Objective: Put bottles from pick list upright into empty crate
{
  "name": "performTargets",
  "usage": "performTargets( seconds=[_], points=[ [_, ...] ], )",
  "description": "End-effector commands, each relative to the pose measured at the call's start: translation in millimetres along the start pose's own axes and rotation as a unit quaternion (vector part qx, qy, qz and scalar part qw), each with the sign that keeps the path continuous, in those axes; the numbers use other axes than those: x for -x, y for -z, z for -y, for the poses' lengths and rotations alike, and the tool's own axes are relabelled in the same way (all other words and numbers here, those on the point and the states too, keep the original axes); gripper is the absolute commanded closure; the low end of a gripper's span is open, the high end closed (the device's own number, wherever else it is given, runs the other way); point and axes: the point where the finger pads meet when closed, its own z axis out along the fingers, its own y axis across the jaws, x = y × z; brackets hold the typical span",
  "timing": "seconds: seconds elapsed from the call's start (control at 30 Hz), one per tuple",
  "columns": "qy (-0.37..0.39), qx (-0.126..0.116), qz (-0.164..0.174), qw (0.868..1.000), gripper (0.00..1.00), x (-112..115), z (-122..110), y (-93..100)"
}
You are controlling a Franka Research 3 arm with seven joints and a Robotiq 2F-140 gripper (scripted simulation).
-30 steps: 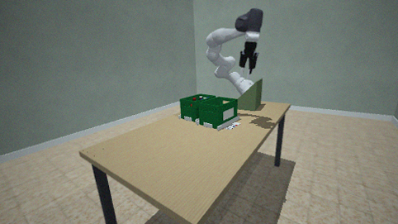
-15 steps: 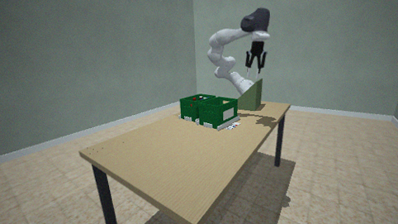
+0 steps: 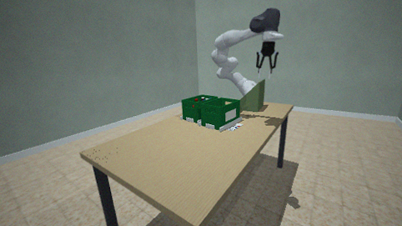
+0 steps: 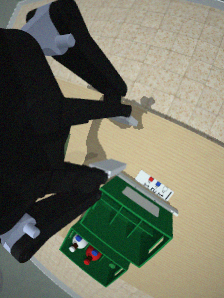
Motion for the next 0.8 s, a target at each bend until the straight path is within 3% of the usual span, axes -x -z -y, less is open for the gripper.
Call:
performTargets(
  seconds=[0.0, 0.37, 0.63, 0.77],
  points=[
    [0.078, -0.004, -0.002, 0.997, 0.62, 4.0, 15.2, 1.8],
    [0.159, -0.016, -0.004, 0.987, 0.62, 18.6, 45.5, 1.7],
    [0.24, -0.027, -0.007, 0.97, 0.62, 36.1, 78.2, 1.0],
    [0.252, -0.028, -0.008, 0.967, 0.62, 36.1, 78.2, 1.0]
  ],
)
